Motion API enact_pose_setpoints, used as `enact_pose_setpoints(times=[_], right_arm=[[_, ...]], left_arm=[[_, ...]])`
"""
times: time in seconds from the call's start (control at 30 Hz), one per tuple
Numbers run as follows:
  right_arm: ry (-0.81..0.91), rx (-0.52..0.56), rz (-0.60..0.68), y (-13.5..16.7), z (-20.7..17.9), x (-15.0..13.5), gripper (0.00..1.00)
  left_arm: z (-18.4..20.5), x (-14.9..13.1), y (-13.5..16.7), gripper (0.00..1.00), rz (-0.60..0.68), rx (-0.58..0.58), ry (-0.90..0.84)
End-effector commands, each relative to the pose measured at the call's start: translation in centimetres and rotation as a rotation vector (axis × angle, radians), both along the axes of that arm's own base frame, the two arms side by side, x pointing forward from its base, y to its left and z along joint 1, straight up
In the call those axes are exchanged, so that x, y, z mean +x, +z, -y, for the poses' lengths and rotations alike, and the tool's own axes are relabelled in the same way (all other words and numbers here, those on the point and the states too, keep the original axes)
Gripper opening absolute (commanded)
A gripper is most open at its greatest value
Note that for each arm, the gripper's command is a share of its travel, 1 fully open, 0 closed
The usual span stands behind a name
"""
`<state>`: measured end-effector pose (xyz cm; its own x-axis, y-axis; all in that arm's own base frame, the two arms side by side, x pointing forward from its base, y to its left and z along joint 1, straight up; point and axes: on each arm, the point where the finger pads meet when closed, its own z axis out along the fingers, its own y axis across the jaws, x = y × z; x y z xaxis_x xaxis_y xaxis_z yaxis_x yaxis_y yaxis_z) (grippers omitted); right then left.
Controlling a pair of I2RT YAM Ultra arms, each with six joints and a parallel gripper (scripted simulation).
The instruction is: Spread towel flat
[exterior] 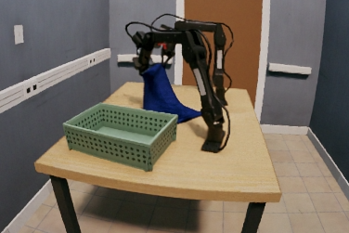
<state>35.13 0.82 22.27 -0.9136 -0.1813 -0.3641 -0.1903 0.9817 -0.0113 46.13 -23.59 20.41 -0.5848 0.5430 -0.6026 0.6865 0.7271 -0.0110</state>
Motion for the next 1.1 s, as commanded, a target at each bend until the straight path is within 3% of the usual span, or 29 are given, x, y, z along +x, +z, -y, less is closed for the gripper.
enact_pose_setpoints(times=[0.0, 0.1, 0.23, 0.4, 0.53, 0.67, 0.7, 0.77, 0.8, 0.97, 1.0, 1.07], right_arm=[[-0.030, -0.004, -0.024, 1.9, -0.6, 0.1, 0.00], [-0.045, -0.003, -0.024, 1.9, 0.0, 0.1, 0.00], [-0.029, 0.004, 0.012, 5.5, -1.9, 1.7, 0.00], [-0.027, 0.008, 0.030, 7.2, -2.7, 2.5, 0.00], [-0.018, 0.030, 0.149, 10.7, -4.2, 4.1, 0.00], [-0.036, 0.029, 0.149, 10.7, -3.5, 4.2, 0.00], [-0.012, 0.044, 0.216, 12.4, -4.9, 4.9, 0.00], [-0.012, 0.044, 0.216, 12.4, -4.9, 4.9, 0.00], [-0.005, 0.063, 0.312, 14.5, -5.8, 6.2, 0.00], [0.003, 0.080, 0.385, 16.2, -6.6, 6.9, 0.00], [0.011, 0.104, 0.493, 19.3, -7.1, 6.7, 0.00], [0.011, 0.100, 0.468, 18.2, -7.3, 7.4, 0.00]], left_arm=[[-2.0, -0.8, 5.6, 0.00, 0.056, -0.024, 0.049], [-1.8, -0.9, 5.6, 0.00, 0.052, -0.033, 0.042], [-4.3, -2.0, 9.1, 0.00, 0.080, -0.039, 0.103], [-5.4, -2.7, 10.8, 0.00, 0.091, -0.045, 0.132], [-7.5, -3.9, 14.3, 0.00, 0.134, -0.070, 0.192], [-7.4, -3.9, 14.2, 0.00, 0.132, -0.070, 0.191], [-8.4, -4.5, 15.9, 0.00, 0.163, -0.086, 0.223], [-8.4, -4.5, 15.9, 0.00, 0.163, -0.086, 0.223], [-9.3, -5.1, 17.6, 0.00, 0.201, -0.108, 0.254], [-10.1, -5.2, 19.7, 0.00, 0.266, -0.140, 0.284], [-10.9, -5.8, 21.3, 0.00, 0.308, -0.163, 0.314], [-10.9, -5.8, 21.3, 0.00, 0.308, -0.163, 0.314]])
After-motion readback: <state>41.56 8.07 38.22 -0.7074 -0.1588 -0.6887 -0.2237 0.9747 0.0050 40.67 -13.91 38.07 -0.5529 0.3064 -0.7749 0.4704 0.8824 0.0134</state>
